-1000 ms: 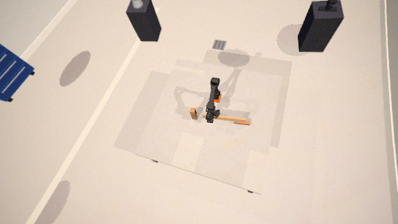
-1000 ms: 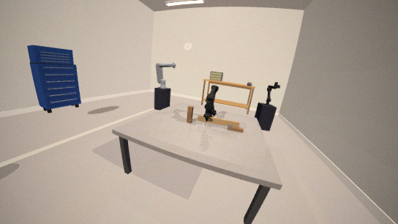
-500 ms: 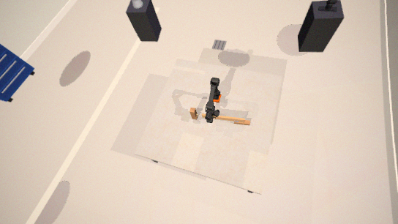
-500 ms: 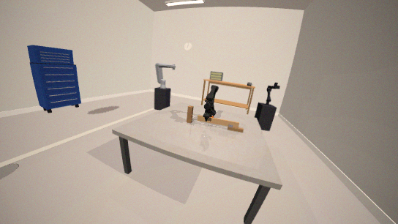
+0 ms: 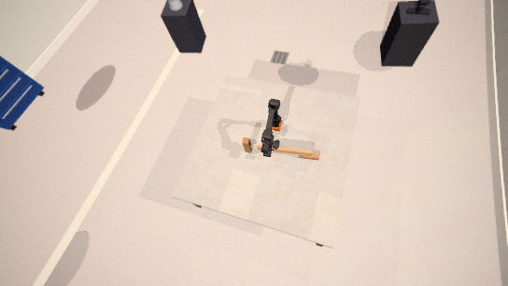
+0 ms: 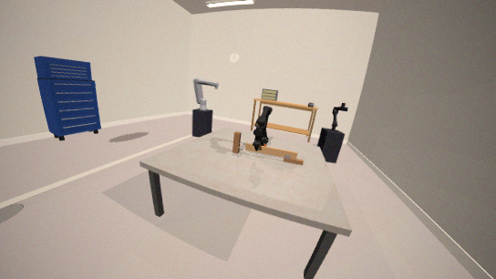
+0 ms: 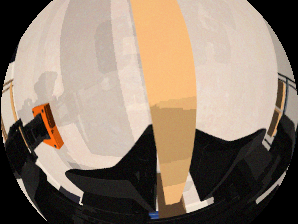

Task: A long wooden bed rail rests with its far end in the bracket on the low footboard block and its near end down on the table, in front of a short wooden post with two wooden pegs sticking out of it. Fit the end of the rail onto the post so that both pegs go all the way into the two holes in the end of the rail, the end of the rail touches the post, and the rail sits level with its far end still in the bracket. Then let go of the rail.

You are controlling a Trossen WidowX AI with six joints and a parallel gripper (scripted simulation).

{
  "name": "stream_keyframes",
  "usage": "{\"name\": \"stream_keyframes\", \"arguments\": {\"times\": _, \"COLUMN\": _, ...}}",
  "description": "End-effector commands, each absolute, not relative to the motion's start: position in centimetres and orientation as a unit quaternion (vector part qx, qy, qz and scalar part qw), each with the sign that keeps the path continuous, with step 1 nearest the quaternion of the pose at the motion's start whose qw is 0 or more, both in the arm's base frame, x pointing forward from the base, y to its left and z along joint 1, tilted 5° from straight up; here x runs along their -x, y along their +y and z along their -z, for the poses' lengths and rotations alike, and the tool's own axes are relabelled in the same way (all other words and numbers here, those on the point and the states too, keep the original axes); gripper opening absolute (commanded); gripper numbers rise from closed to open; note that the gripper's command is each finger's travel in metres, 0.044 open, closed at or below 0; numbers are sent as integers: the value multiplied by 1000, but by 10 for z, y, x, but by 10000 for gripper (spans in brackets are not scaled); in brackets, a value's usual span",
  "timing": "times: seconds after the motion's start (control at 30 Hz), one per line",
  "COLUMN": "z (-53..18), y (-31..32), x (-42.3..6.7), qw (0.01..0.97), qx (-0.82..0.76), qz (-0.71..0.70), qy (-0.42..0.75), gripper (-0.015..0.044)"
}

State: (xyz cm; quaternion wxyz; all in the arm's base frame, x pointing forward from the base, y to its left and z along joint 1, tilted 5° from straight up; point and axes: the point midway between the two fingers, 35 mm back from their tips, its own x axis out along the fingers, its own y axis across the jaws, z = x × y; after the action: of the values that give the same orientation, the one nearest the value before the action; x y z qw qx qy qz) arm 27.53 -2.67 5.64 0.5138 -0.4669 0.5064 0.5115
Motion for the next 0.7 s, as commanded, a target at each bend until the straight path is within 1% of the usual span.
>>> {"name": "stream_keyframes", "arguments": {"times": 0.0, "z": -58, "y": -28, "x": -277, "qw": 518, "qx": 469, "qz": -510, "qy": 502, "gripper": 0}}
{"name": "stream_keyframes", "arguments": {"times": 0.67, "z": -55, "y": -34, "x": -277, "qw": 518, "qx": 469, "qz": -510, "qy": 502, "gripper": 0}}
